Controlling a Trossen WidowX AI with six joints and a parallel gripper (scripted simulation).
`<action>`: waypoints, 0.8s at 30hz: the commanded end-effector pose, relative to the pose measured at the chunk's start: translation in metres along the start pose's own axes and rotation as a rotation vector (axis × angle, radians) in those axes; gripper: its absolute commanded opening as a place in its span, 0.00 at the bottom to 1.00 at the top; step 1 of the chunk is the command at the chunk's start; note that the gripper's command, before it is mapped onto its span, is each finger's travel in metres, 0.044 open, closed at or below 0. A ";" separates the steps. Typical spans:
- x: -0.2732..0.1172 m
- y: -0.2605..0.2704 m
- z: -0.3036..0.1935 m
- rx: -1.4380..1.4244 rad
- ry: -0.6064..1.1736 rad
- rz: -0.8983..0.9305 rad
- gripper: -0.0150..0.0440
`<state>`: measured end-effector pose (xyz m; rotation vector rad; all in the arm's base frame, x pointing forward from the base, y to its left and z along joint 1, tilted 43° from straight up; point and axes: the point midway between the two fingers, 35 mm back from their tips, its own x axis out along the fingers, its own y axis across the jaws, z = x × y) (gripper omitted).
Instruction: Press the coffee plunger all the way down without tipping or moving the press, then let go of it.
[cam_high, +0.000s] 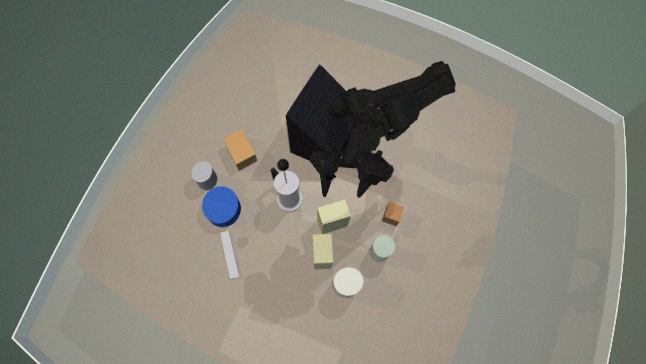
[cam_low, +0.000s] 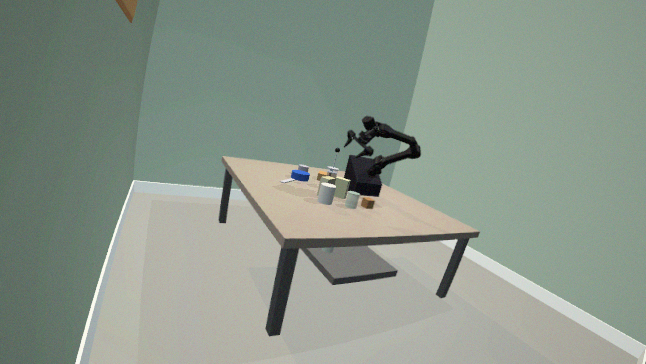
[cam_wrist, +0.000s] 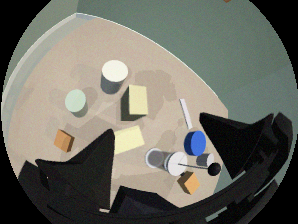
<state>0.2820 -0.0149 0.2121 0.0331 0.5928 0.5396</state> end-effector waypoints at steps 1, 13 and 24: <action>-0.015 -0.047 -0.031 0.252 -0.040 -0.066 1.00; -0.081 -0.113 -0.108 0.766 -0.261 -0.205 1.00; -0.037 -0.088 -0.139 0.766 -0.265 -0.203 1.00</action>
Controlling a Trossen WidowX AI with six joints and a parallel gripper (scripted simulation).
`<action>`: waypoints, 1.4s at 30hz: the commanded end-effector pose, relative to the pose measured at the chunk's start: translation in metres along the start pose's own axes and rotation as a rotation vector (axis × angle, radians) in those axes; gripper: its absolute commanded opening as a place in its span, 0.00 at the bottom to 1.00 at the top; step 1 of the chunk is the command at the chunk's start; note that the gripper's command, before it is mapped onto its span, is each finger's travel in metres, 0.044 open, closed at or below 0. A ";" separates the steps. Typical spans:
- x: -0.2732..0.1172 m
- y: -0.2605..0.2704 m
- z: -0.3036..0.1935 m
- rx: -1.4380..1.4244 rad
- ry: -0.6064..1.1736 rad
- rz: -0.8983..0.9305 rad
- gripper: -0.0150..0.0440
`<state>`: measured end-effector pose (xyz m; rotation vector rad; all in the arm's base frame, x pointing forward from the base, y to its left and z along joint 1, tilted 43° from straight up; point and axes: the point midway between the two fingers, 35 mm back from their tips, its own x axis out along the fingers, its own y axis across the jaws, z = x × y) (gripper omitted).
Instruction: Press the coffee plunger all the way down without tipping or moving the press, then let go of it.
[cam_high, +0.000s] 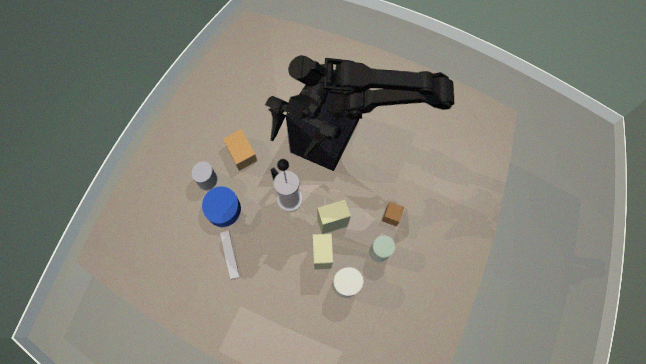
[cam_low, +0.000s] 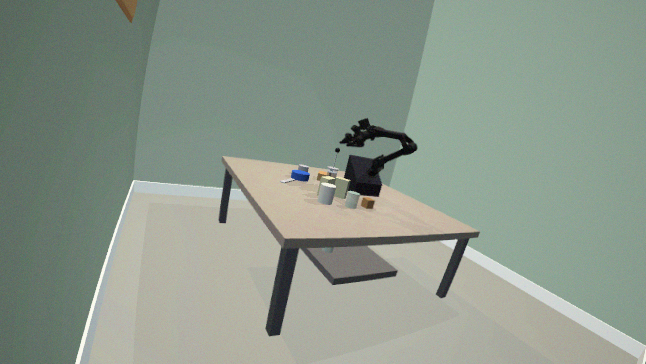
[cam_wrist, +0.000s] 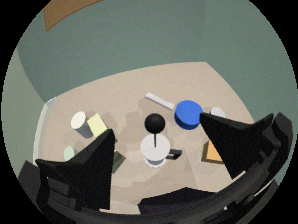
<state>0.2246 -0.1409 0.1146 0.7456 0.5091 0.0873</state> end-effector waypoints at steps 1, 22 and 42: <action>0.009 0.001 -0.020 0.007 -0.004 -0.003 1.00; 0.035 -0.002 -0.019 0.006 0.001 -0.009 1.00; 0.049 0.000 -0.019 0.008 -0.006 -0.004 0.60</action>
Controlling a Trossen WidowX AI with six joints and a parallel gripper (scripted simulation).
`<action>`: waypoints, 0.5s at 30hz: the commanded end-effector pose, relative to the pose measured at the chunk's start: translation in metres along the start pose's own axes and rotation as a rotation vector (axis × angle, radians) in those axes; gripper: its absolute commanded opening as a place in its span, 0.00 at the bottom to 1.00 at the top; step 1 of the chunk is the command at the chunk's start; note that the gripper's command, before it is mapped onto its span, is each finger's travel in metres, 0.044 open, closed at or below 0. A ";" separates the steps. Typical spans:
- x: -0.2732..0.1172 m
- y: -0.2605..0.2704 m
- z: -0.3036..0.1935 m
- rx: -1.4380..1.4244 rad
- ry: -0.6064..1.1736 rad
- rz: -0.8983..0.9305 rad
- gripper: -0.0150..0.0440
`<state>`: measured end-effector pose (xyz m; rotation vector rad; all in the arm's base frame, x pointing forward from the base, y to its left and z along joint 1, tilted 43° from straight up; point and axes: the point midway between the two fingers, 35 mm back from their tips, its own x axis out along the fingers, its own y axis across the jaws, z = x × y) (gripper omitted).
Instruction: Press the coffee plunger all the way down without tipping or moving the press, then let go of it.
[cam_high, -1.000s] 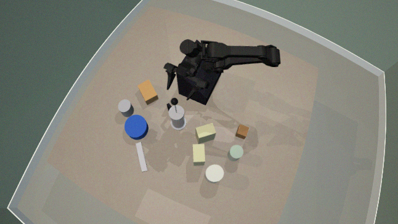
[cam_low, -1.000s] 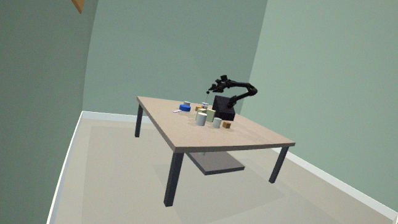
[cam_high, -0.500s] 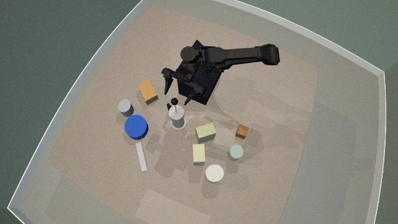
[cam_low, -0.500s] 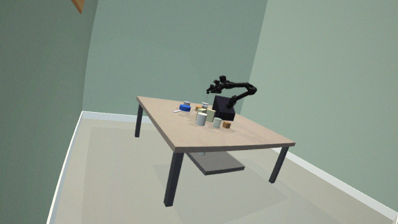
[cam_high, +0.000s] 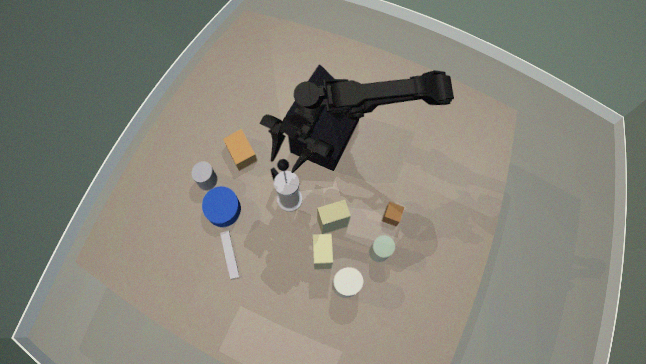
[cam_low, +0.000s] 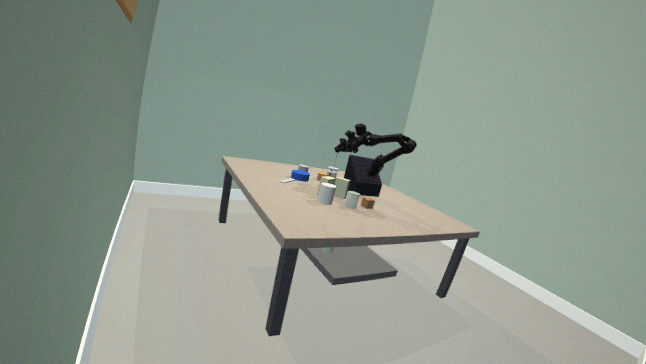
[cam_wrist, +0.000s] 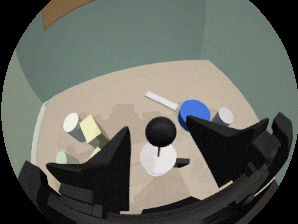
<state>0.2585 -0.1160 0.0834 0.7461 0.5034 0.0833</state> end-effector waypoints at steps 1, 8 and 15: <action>0.001 -0.001 0.000 0.007 0.000 -0.003 0.56; 0.001 -0.001 0.000 0.007 0.000 -0.003 0.46; 0.001 -0.001 -0.001 0.007 0.001 -0.003 0.46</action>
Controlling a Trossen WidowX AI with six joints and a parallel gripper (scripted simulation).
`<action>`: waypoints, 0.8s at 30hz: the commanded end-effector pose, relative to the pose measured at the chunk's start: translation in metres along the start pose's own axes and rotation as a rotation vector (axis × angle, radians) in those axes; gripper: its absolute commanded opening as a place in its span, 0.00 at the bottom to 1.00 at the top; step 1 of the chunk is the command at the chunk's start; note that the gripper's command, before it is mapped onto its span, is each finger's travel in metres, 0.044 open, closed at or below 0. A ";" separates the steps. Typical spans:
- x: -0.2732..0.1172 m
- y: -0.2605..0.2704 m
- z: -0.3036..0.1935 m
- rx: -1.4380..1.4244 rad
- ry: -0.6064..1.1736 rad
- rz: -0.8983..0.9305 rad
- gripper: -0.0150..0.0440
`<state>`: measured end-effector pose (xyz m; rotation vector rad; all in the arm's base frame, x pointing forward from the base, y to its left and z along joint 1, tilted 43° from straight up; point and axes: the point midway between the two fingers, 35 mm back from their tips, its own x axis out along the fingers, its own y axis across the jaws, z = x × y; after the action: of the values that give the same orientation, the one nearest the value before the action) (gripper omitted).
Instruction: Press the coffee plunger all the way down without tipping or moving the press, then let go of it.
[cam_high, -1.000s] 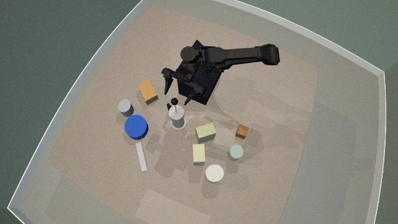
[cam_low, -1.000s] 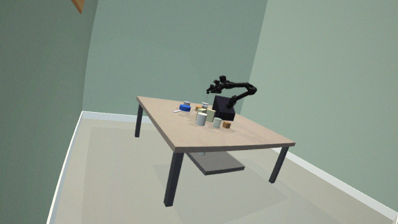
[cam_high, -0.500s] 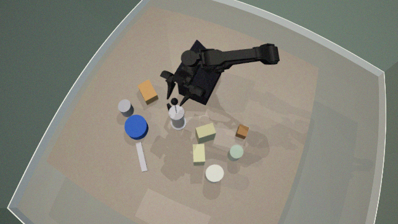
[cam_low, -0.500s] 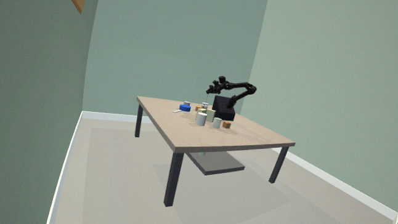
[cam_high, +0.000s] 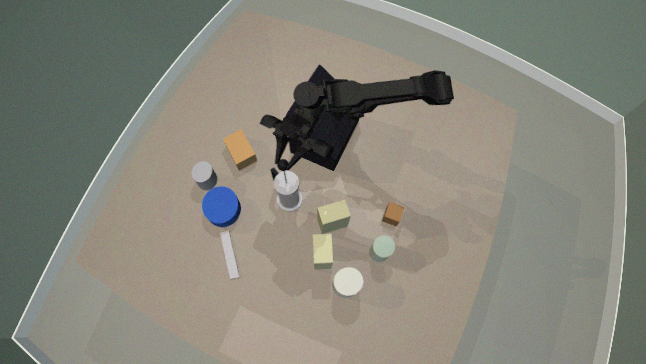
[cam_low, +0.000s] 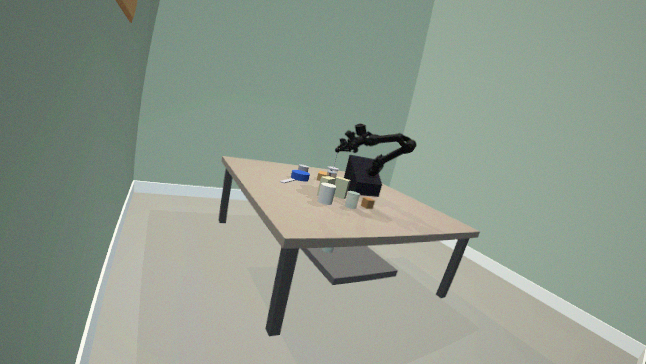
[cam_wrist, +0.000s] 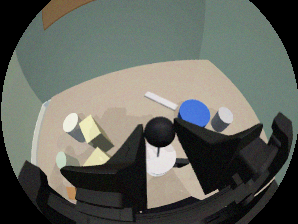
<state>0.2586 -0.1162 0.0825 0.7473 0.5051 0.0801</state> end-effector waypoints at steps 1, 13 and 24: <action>0.001 -0.001 -0.001 0.005 0.000 0.000 0.46; 0.014 -0.005 -0.014 0.003 0.006 -0.004 0.46; 0.027 -0.009 -0.027 0.002 0.009 -0.006 0.46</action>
<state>0.2728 -0.1116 0.0677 0.7148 0.4680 0.0757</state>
